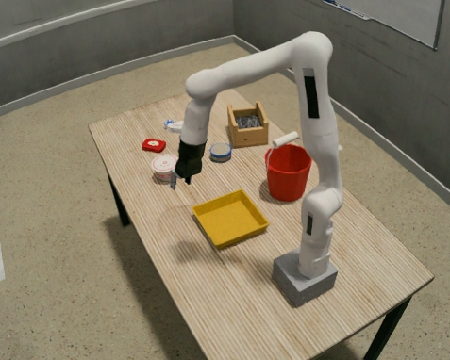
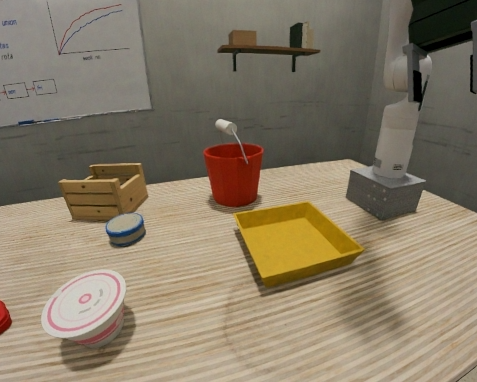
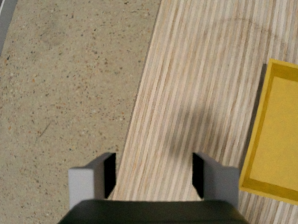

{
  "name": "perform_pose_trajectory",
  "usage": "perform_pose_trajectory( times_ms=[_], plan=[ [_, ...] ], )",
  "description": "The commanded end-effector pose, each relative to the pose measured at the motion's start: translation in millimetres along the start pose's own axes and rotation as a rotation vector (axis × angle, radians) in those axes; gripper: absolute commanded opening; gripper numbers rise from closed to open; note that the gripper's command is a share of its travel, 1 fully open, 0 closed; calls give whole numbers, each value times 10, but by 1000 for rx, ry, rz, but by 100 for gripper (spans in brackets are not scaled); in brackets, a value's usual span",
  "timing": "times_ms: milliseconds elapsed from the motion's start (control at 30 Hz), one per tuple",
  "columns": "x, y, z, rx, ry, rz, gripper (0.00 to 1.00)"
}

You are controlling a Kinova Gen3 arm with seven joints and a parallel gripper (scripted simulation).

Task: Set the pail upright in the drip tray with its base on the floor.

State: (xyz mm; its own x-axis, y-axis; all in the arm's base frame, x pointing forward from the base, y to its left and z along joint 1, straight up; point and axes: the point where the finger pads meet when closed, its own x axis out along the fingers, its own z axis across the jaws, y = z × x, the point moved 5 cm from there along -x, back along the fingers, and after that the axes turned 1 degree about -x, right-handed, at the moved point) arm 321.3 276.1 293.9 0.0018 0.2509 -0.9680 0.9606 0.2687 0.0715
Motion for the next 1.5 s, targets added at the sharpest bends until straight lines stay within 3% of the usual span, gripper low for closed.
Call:
perform_pose_trajectory(
  times_ms=[0, 100, 200, 300, 433, 500, 567, 767, 1000, 1067, 1100, 1200, 1467],
  plan=[
    [-6, 7, 3, 2, 0, 2, 100],
    [-17, 59, 77, 34, -3, 4, 100],
    [-47, 195, 287, 122, -11, 9, 100],
    [-104, 400, 673, 274, -26, 19, 100],
    [-217, 655, 1403, 562, -58, 41, 100],
    [-217, 655, 1403, 562, -58, 41, 100],
    [-305, 766, 1948, 728, -79, 54, 100],
    [-489, 700, 2915, 1151, -138, 95, 100],
    [-726, 428, 4019, 1597, -220, 142, 100],
    [-726, 428, 4019, 1597, -220, 142, 100],
    [-824, 302, 4481, 1629, -226, 146, 100],
    [-886, 194, 4745, 1687, -238, 153, 100],
    [-896, 174, 4780, 1700, -241, 155, 100]
  ],
)
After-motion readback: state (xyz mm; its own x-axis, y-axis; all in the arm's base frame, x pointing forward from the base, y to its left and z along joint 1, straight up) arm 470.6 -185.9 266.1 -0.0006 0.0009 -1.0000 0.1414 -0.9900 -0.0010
